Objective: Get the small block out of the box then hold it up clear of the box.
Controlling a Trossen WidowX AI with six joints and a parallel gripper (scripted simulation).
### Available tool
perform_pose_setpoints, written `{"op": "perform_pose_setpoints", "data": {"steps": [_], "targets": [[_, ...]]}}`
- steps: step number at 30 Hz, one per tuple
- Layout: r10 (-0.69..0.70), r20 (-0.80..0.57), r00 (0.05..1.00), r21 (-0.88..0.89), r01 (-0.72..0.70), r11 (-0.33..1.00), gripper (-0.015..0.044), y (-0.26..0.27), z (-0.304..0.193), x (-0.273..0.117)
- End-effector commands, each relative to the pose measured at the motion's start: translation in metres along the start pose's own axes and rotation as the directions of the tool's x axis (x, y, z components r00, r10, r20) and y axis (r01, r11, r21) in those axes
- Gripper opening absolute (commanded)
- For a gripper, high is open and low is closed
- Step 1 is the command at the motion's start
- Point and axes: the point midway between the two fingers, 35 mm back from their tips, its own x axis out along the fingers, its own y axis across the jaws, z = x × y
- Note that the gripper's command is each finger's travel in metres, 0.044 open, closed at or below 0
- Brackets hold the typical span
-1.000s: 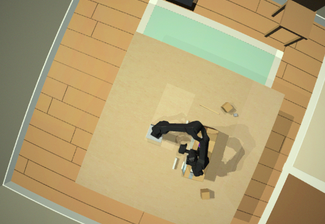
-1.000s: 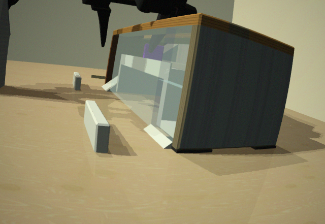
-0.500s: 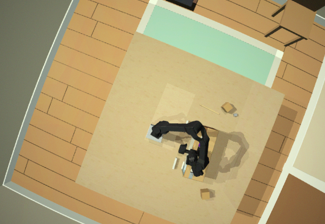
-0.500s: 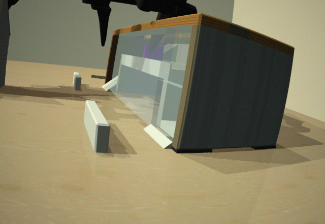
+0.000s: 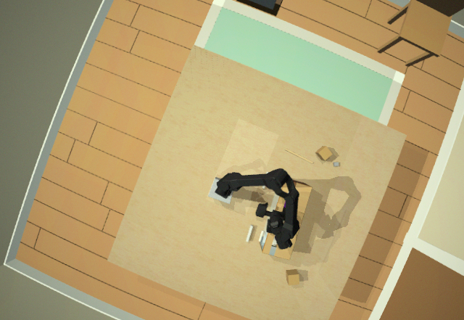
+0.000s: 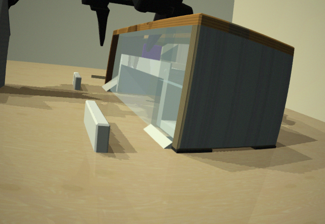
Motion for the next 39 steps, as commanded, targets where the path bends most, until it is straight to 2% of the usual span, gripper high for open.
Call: {"op": "perform_pose_setpoints", "data": {"steps": [1, 16, 39], "targets": [[-0.004, -0.007, 1.000, 0.006, 0.004, 1.000, 0.0400, -0.001, -0.005, 0.004], [-0.004, -0.007, 1.000, 0.006, 0.004, 1.000, 0.0400, -0.002, 0.003, 0.002], [-0.004, -0.008, 1.000, 0.006, 0.004, 1.000, 0.0400, -0.001, -0.019, 0.009]]}}
